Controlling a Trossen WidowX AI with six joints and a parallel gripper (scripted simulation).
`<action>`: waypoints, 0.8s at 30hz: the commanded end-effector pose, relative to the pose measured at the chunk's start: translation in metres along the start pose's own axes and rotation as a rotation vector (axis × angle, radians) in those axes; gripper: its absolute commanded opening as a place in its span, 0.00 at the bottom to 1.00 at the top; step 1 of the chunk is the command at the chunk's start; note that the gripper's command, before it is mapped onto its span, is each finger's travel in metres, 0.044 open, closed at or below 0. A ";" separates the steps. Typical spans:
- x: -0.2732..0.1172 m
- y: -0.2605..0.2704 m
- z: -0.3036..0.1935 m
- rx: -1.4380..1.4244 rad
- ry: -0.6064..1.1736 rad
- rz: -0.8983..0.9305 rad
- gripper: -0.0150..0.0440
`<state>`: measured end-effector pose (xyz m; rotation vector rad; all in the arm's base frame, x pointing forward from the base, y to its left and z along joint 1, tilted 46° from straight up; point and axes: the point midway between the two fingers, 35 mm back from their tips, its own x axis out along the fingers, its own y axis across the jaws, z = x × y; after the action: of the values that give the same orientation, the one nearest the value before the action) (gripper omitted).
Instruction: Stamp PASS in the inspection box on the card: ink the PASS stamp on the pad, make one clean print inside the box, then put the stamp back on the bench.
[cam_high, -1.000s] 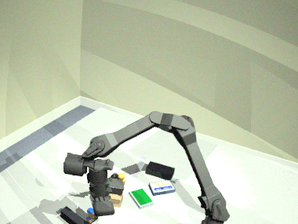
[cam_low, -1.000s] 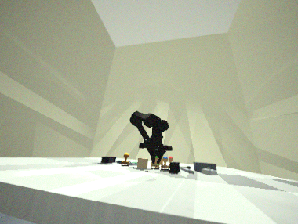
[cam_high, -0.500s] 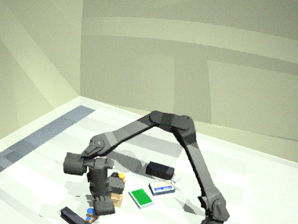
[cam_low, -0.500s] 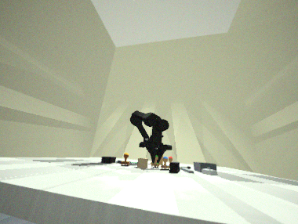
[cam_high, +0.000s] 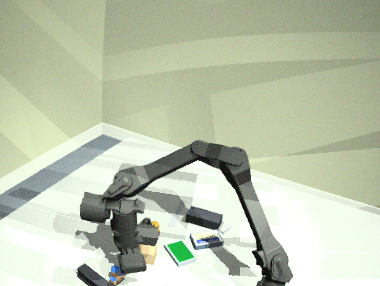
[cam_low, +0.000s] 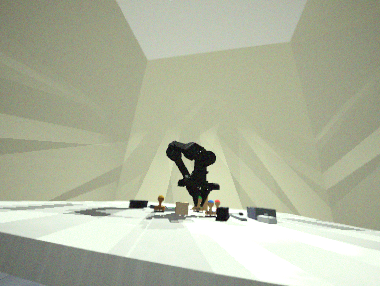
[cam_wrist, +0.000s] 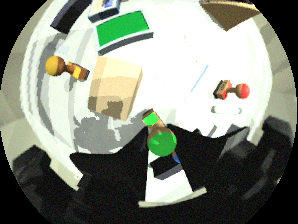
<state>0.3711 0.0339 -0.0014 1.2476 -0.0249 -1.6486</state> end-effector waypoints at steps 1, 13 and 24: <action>-0.005 0.001 -0.002 0.007 0.009 0.000 0.25; -0.010 0.001 -0.003 0.006 0.010 -0.001 0.25; -0.016 0.000 -0.003 0.006 0.010 -0.002 0.25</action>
<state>0.3706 0.0426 0.0063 1.2483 -0.0229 -1.6492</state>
